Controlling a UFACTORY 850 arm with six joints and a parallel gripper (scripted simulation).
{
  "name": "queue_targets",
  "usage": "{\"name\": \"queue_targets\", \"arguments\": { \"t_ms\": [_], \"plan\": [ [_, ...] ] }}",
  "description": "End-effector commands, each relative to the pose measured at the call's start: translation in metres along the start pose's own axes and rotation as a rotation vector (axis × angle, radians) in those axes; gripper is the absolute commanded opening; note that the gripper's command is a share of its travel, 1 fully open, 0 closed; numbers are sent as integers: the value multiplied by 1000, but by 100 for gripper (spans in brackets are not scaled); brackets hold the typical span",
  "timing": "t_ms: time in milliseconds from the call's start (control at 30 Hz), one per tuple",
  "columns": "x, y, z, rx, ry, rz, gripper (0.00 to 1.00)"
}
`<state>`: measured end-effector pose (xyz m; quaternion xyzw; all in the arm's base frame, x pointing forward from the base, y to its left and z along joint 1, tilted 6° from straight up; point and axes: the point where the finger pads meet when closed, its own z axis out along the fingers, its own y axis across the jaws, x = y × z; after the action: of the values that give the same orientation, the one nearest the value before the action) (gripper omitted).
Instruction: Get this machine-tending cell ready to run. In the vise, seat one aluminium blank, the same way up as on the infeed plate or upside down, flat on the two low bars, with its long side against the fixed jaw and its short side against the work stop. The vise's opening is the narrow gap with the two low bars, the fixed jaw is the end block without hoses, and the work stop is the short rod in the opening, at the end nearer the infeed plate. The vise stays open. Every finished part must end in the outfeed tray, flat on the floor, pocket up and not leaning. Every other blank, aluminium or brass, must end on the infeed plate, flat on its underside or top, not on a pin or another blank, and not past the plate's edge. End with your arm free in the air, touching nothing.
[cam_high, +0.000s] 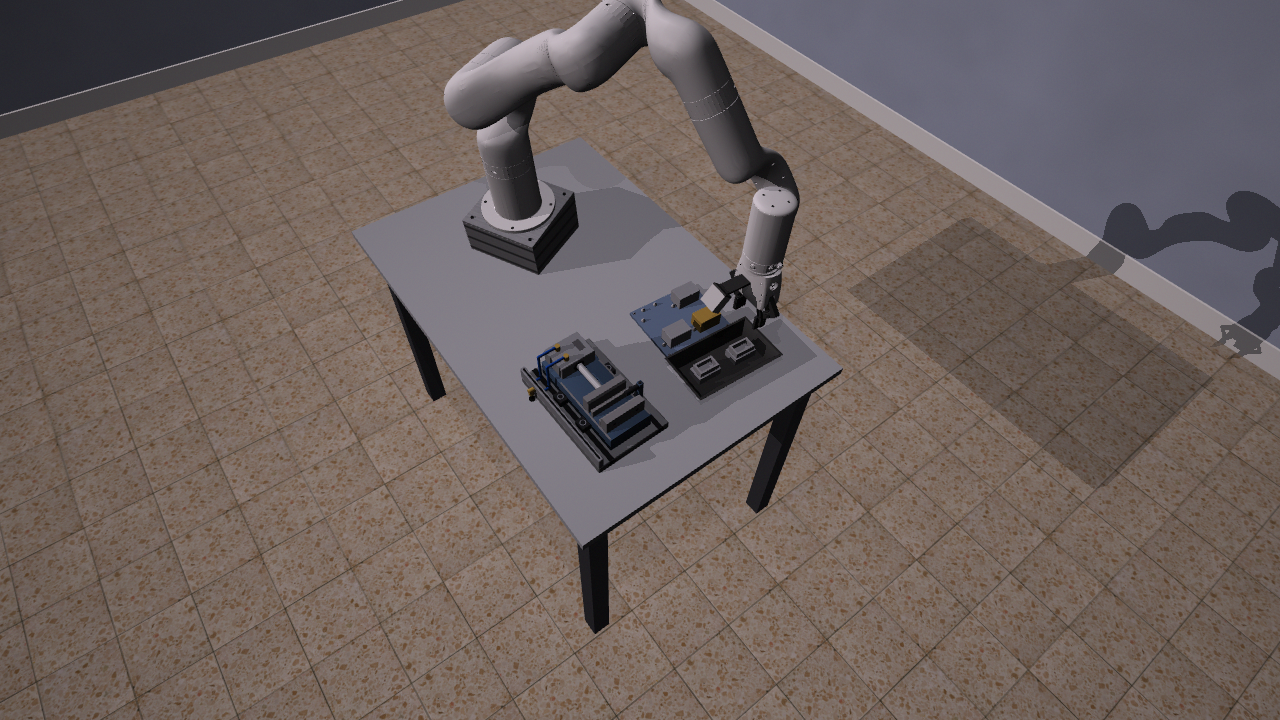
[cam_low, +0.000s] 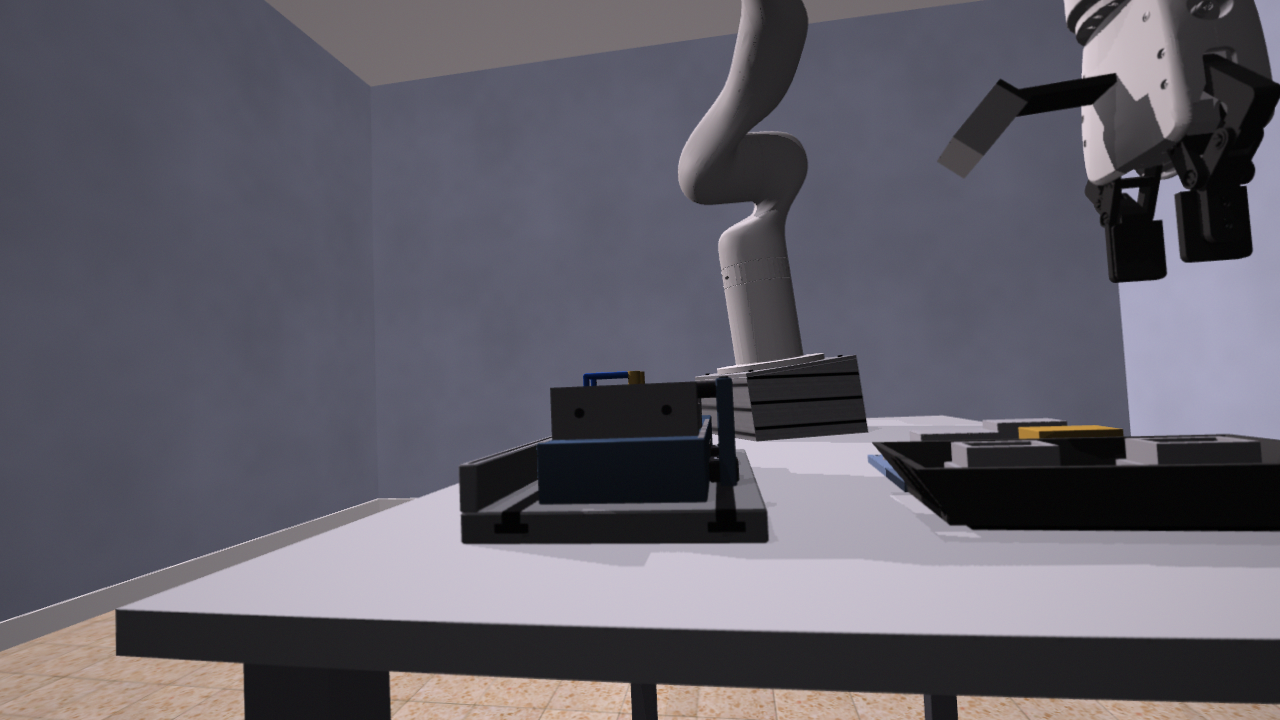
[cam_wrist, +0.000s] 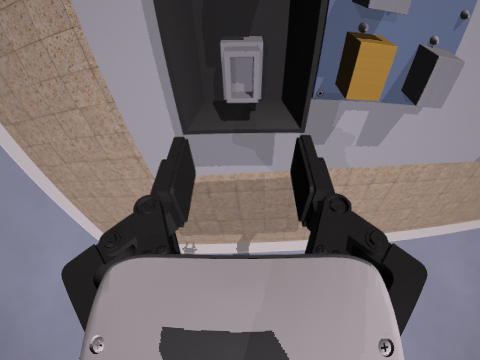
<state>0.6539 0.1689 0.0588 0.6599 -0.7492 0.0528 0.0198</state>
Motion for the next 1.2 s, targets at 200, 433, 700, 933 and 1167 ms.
{"name": "queue_targets", "arguments": {
  "t_ms": [200, 433, 700, 933, 1167],
  "plan": [
    [0, -1, -31, 3, -1, 0, 69],
    [0, -1, -33, 3, -1, 0, 69],
    [0, -1, -33, 3, -1, 0, 0],
    [0, -1, -33, 3, -1, 0, 0],
    [0, -1, -33, 3, -1, 0, 0]
  ]
}}
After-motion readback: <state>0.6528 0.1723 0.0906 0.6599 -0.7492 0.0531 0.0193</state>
